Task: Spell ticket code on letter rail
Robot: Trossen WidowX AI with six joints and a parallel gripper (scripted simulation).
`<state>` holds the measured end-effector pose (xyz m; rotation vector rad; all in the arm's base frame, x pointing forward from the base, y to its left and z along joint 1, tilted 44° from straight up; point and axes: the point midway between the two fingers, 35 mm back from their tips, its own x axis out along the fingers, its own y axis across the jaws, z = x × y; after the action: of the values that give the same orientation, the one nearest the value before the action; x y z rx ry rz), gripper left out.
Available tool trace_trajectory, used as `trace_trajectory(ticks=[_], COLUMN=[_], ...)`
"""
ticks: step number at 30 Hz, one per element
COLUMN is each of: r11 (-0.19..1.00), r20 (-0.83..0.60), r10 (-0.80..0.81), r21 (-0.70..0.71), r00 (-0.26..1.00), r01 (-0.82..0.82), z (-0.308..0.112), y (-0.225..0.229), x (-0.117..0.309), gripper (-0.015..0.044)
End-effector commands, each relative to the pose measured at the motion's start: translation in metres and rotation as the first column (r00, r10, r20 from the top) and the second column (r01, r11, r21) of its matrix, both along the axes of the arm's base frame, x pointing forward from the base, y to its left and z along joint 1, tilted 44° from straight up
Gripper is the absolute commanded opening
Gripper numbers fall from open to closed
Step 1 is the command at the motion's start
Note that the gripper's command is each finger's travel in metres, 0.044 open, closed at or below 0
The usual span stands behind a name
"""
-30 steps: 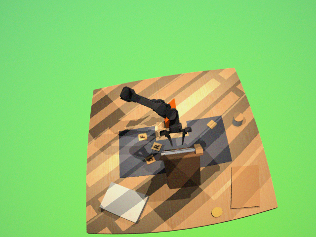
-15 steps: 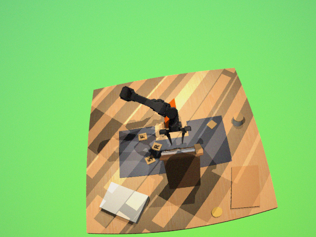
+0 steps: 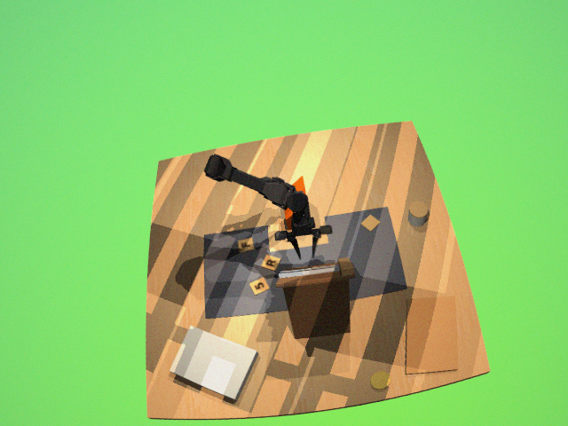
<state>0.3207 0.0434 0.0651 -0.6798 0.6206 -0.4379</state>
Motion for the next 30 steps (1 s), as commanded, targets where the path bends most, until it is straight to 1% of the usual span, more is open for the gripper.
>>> trace_trajectory(ticks=[1,5,6,14,17,23,30], r11=[1.0,1.0,1.0,1.0,1.0,0.987,0.943], r20=[-0.001,-0.001,-0.001,-0.003,-0.034,-0.189,-0.395], r10=[0.0,0.0,0.0,-0.001,-0.016,-0.115,-0.282], r21=[0.0,0.0,0.0,0.001,0.02,0.085,0.053], r00=[1.0,1.0,1.0,1.0,0.999,0.975,0.874], r01=[0.0,0.0,0.0,0.001,0.016,0.133,0.328], z=[0.0,0.0,0.0,0.0,-0.003,-0.006,0.011], y=[0.0,0.0,0.0,0.0,0.002,0.003,-0.013], x=[0.0,0.0,0.0,0.0,0.006,0.024,0.027], gripper=[0.0111,0.0006,0.0,0.0,0.0,0.0,0.0])
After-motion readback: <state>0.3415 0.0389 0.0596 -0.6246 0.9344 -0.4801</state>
